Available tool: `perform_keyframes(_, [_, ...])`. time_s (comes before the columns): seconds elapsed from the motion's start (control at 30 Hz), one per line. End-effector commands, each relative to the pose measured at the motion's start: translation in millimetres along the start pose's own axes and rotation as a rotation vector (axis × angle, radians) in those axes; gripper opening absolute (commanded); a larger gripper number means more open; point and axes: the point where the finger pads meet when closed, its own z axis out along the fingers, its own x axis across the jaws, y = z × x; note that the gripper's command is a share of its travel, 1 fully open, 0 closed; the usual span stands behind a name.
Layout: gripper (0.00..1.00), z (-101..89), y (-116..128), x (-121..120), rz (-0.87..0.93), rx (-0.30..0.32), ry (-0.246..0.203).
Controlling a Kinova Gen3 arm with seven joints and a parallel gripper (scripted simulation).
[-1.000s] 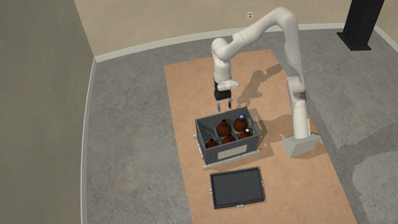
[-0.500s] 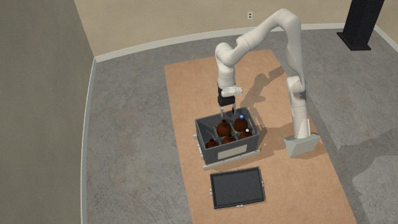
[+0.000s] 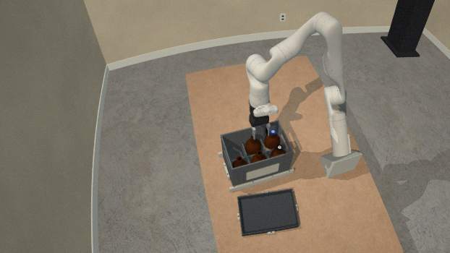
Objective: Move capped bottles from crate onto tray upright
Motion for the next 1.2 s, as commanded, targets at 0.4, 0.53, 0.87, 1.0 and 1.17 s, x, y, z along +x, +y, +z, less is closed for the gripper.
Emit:
perform_keyframes(0.4, [1.0,-1.5,-12.6,4.9,0.002,0.001,0.007])
perform_keyframes(0.53, [1.0,-2.0,-14.5,6.6,0.003,0.001,0.009])
perform_keyframes(0.87, [1.0,-1.9,-13.8,6.3,-0.001,-0.002,0.009])
perform_keyframes(1.0, [1.0,-2.1,-15.4,7.1,0.001,0.0,0.01])
perform_keyframes(1.17, [1.0,-2.2,-17.1,7.9,0.004,0.001,0.01])
